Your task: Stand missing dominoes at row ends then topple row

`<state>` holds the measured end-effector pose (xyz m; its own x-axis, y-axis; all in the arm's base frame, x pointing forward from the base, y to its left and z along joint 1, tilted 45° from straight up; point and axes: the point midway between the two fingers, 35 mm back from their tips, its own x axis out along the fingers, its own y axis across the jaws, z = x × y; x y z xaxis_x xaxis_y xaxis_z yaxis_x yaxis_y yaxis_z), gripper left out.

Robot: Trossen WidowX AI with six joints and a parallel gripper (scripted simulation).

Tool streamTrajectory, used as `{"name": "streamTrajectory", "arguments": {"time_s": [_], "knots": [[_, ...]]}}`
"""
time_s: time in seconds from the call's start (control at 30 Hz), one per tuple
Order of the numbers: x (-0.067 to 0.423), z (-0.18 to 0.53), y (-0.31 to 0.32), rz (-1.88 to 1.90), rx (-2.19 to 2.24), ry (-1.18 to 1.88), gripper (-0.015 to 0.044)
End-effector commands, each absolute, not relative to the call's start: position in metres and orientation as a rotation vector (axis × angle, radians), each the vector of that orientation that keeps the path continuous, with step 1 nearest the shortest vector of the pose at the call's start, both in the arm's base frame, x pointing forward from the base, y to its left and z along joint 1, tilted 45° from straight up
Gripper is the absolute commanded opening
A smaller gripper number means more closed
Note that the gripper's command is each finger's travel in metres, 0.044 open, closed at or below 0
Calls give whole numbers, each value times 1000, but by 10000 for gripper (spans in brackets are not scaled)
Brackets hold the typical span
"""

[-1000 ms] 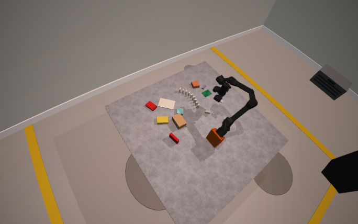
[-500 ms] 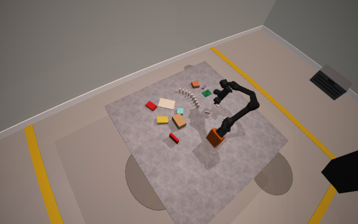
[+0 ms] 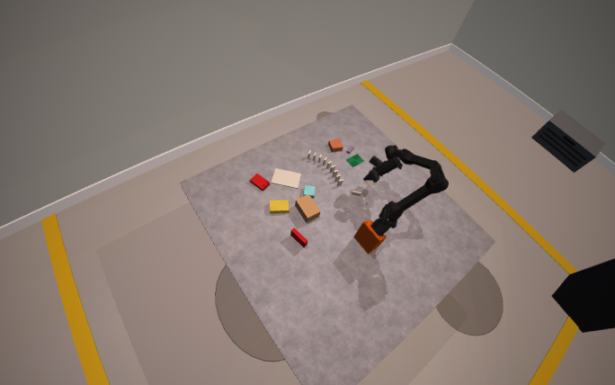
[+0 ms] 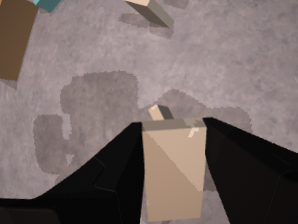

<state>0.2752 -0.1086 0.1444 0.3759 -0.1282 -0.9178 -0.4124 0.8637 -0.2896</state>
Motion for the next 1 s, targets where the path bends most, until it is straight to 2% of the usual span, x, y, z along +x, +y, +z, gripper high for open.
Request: {"name": "streamTrajectory", "arguments": {"time_s": [0.0,0.97], "knots": [[276,142,-110,239,-514,1111,107],[264,176,-126,379,-676,370,107]]}}
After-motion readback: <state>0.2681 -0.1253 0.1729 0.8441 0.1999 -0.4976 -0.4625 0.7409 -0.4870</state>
